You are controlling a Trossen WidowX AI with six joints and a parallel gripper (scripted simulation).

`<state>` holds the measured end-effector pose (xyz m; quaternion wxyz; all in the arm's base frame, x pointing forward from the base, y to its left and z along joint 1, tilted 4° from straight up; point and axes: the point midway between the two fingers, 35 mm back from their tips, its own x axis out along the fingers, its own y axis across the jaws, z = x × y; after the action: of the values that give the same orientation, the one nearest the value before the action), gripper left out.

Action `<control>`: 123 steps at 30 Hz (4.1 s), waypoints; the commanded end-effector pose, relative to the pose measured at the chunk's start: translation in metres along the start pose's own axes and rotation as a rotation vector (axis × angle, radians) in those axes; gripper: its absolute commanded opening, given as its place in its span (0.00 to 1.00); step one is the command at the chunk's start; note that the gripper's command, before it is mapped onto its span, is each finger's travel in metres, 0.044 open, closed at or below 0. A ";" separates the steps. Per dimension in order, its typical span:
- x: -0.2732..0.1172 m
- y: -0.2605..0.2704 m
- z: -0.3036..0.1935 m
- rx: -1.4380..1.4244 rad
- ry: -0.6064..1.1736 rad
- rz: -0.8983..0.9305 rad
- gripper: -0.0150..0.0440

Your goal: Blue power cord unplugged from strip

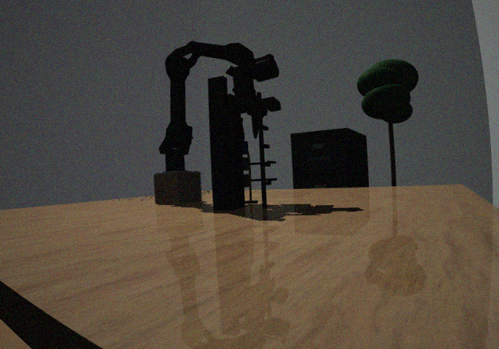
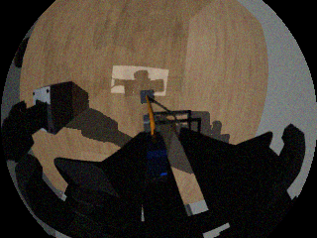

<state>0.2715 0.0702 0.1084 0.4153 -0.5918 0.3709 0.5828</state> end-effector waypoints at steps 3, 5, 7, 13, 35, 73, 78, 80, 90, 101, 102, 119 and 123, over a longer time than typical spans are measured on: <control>0.010 0.005 0.002 0.029 -0.033 0.078 0.53; 0.010 0.005 0.002 0.029 -0.033 0.078 0.53; 0.010 0.005 0.001 0.029 -0.033 0.078 0.53; 0.010 0.005 -0.006 0.029 -0.032 0.078 0.53; 0.011 0.007 -0.039 0.029 -0.029 0.079 0.53; 0.020 0.005 -0.031 0.032 -0.030 0.074 0.25; 0.020 0.004 -0.023 0.032 -0.031 0.074 0.25; 0.020 0.004 -0.020 0.031 -0.031 0.074 0.25; 0.020 0.003 -0.003 0.031 -0.032 0.075 0.25; 0.020 0.004 0.003 0.029 -0.033 0.078 0.39; 0.020 0.004 0.001 0.029 -0.033 0.078 0.43; 0.008 0.001 0.054 0.029 -0.037 0.078 1.00; 0.006 0.001 0.061 0.029 -0.038 0.078 1.00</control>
<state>0.2498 0.1171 0.0970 0.4010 -0.5599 0.3960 0.6073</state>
